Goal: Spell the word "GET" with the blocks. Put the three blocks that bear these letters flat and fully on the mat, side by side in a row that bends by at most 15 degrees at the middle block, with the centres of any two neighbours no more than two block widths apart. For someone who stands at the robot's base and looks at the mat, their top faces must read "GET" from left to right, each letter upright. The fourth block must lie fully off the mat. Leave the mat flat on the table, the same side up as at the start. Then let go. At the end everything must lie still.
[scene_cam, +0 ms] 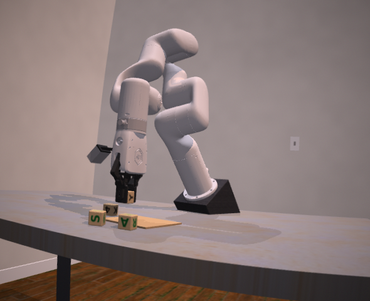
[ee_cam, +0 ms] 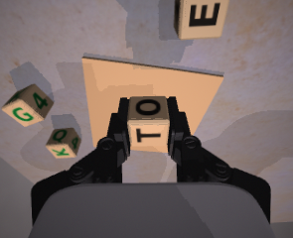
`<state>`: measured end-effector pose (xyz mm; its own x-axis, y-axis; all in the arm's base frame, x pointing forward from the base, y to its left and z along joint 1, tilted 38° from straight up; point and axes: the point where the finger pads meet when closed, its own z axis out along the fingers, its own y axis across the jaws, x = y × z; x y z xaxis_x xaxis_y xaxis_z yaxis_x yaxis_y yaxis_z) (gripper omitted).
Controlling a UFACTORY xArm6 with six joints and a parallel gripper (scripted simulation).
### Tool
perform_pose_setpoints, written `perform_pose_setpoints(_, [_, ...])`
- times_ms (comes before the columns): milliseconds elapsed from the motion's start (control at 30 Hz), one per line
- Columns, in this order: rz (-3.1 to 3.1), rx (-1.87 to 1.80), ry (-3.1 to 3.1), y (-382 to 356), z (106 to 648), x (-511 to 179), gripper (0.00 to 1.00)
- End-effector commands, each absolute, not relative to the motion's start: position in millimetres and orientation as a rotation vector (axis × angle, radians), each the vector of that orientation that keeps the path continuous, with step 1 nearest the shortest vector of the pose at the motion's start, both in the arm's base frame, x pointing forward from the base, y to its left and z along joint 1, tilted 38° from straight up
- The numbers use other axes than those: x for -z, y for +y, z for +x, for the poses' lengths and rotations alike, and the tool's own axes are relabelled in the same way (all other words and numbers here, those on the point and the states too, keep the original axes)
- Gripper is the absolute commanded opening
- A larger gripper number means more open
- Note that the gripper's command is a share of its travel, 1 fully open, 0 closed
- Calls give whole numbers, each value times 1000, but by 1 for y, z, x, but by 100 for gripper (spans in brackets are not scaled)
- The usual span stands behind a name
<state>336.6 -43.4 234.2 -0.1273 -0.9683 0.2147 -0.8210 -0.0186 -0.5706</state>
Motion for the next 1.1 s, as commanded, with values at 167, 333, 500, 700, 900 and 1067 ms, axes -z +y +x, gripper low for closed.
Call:
perform_pose_setpoints(167, [-1890,870,2008,-51,355,-213,27])
perform_pose_setpoints(333, [-1890,870,2008,-51,357,-211,27])
perform_pose_setpoints(500, [-1890,870,2008,-51,357,-211,27])
perform_pose_setpoints(700, [-1890,870,2008,-51,357,-211,27])
perform_pose_setpoints(900, [-1890,870,2008,-51,357,-211,27])
perform_pose_setpoints(1067, [-1890,870,2008,-51,357,-211,27])
